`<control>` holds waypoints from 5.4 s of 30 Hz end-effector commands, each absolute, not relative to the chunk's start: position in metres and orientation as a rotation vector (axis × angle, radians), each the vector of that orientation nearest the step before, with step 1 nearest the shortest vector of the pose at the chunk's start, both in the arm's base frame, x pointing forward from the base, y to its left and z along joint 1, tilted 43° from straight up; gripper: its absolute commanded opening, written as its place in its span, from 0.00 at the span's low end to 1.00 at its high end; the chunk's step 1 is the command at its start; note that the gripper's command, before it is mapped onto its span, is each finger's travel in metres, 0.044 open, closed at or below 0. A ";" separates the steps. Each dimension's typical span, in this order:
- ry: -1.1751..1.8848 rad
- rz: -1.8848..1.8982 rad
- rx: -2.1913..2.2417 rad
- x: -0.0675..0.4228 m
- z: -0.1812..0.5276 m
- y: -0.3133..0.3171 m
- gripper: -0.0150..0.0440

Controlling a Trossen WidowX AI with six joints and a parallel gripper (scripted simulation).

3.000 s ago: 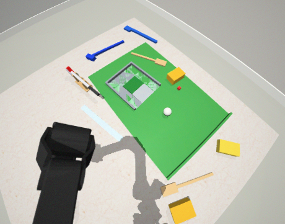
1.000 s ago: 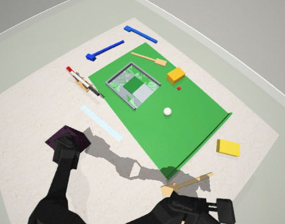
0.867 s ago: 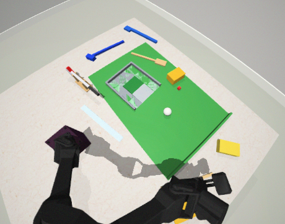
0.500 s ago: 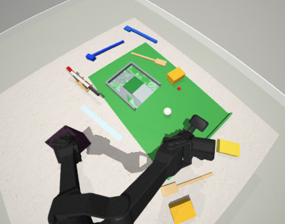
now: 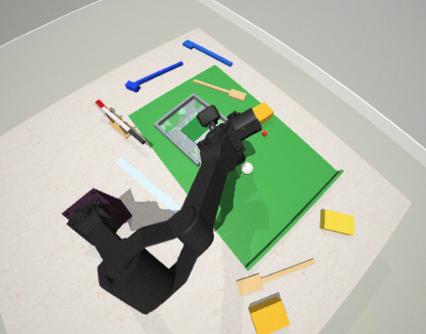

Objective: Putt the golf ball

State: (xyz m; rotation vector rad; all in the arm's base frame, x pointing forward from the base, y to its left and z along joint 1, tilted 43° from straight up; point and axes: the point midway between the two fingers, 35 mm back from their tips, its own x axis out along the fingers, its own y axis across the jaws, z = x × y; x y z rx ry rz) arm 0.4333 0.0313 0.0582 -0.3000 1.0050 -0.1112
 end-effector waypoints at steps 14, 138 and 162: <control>1.380 0.968 -1.579 0.241 -0.086 0.164 1.00; 1.473 0.283 -1.204 0.302 0.092 0.032 0.25; 1.395 -0.409 -0.742 0.253 0.212 -0.100 0.25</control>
